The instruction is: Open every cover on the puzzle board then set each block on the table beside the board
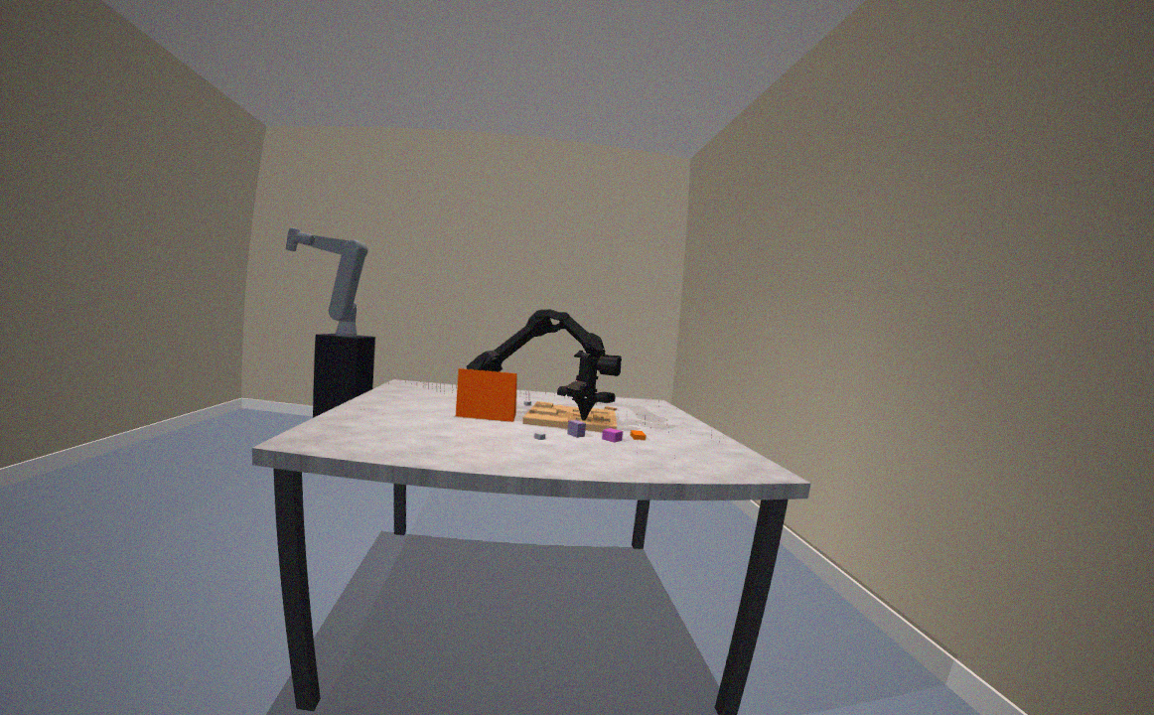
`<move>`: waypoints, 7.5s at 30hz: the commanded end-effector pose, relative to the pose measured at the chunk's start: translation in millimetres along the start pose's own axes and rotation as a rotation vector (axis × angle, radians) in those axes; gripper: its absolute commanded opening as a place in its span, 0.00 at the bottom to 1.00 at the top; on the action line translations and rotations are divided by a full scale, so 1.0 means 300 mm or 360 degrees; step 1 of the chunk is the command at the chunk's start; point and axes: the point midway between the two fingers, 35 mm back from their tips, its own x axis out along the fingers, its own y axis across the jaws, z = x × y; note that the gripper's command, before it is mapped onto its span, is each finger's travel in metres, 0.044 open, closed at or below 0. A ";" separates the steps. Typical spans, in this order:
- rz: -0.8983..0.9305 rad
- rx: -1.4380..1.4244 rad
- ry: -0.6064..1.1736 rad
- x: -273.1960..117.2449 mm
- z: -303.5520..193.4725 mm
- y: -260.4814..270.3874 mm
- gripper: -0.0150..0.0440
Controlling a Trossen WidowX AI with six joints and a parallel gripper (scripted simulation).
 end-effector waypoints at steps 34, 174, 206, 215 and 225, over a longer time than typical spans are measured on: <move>-0.0005 -0.1024 0.0002 -0.085 0.000 0.002 0.50; -0.0005 -0.2512 -0.0002 0.009 -0.001 0.000 0.44; -0.0005 -0.2507 -0.0001 -0.088 0.002 0.002 0.39; -0.0005 -0.2504 0.0001 -0.126 0.003 0.000 0.39; -0.0006 -0.2503 0.0000 -0.187 0.003 0.002 0.39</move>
